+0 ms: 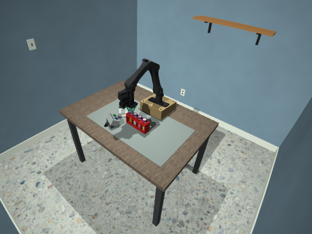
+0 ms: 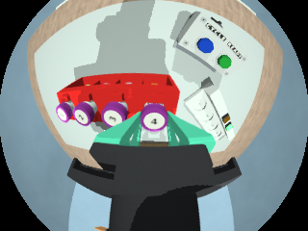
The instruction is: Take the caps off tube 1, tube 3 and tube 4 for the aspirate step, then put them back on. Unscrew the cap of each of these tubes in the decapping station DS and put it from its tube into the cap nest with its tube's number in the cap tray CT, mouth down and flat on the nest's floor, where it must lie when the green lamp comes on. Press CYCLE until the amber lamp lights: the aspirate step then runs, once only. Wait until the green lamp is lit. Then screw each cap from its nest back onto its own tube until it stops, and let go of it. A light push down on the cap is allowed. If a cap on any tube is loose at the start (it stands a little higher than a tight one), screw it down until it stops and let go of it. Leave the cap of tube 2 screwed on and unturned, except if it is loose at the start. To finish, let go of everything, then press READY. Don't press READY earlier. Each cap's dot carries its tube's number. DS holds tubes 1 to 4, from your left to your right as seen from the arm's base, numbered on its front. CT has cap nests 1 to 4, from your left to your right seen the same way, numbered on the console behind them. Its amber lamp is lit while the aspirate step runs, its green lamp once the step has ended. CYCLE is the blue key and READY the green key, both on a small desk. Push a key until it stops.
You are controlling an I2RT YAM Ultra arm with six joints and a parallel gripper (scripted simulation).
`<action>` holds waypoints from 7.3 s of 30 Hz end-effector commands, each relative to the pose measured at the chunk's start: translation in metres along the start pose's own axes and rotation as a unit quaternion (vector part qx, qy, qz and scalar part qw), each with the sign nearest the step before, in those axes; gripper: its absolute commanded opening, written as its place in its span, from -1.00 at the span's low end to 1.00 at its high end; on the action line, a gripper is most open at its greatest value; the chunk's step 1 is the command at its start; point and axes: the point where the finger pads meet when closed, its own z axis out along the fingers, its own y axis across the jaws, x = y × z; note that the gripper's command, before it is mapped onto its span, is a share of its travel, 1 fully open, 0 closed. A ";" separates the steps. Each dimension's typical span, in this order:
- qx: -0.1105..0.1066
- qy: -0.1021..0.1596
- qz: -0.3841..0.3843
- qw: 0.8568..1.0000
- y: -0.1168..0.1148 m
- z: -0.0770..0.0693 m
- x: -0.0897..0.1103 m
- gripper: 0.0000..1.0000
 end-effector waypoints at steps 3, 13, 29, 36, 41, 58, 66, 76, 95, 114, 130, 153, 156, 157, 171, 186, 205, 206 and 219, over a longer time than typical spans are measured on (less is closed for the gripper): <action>0.001 -0.006 0.176 0.984 -0.001 -0.002 -0.002 -1.00; 0.000 -0.006 0.369 0.930 -0.001 -0.002 -0.002 -1.00; -0.001 -0.006 0.497 0.868 -0.001 -0.002 -0.002 -0.02; -0.001 -0.006 0.497 0.868 -0.001 -0.002 -0.002 -0.02; -0.001 -0.006 0.497 0.868 -0.001 -0.005 -0.002 -0.02; -0.001 -0.006 0.497 0.868 0.000 -0.048 -0.002 -0.02; -0.001 -0.006 0.267 0.964 0.050 -0.048 -0.005 -0.02; 0.000 -0.006 0.021 1.000 0.100 -0.048 -0.008 -0.02; 0.001 -0.006 -0.179 0.984 0.104 -0.045 -0.010 -0.02; 0.001 -0.006 -0.179 0.984 0.104 -0.013 -0.011 -0.02; 0.001 -0.006 -0.179 0.984 0.104 -0.006 -0.010 -0.02; 0.001 -0.006 -0.179 0.984 0.104 -0.003 -0.011 -1.00; 0.001 -0.006 -0.170 0.985 0.104 -0.003 -0.011 -1.00; 0.001 -0.006 -0.160 0.987 0.104 -0.003 -0.011 -1.00; 0.000 -0.006 -0.040 0.999 0.104 -0.003 -0.011 -1.00; 0.000 -0.006 0.064 0.998 0.104 -0.003 -0.011 -1.00; 0.001 -0.006 -0.137 0.991 0.104 -0.004 -0.011 -0.02; 0.001 -0.006 -0.144 0.990 0.104 -0.004 -0.011 -0.02; 0.003 -0.005 -0.422 0.906 0.104 -0.004 -0.011 -0.02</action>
